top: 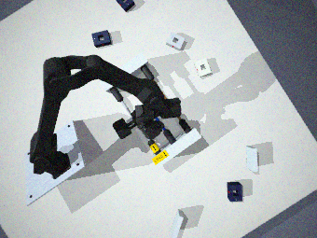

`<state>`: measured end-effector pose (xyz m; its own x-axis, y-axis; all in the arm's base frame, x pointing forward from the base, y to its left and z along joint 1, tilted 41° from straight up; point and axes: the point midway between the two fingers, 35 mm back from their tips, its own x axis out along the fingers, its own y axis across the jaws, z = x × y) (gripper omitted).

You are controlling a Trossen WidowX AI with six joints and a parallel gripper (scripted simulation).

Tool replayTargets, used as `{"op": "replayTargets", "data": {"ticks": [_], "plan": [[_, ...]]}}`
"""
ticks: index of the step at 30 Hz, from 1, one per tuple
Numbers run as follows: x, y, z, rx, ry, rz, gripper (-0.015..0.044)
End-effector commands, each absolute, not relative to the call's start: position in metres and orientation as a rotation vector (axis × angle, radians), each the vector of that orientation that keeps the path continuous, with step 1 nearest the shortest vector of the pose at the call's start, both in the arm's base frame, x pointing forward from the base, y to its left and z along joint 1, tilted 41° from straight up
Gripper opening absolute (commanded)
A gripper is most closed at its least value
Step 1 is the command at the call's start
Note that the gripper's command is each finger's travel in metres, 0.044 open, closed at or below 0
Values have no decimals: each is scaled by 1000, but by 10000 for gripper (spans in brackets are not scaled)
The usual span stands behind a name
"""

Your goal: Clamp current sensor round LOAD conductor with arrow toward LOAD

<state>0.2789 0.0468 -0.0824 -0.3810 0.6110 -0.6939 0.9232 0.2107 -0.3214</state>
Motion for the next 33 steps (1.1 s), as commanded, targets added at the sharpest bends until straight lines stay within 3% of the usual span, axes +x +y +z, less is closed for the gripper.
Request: {"op": "replayTargets", "data": {"ticks": [1,9,19,33], "plan": [[282,47,-84,1424,2059,-993,440],[283,43,-78,1449,2038,-977,440],[273,-19,-3,1725,1680,-774,440],[272,-20,-2,1728,1673,-771,440]]}}
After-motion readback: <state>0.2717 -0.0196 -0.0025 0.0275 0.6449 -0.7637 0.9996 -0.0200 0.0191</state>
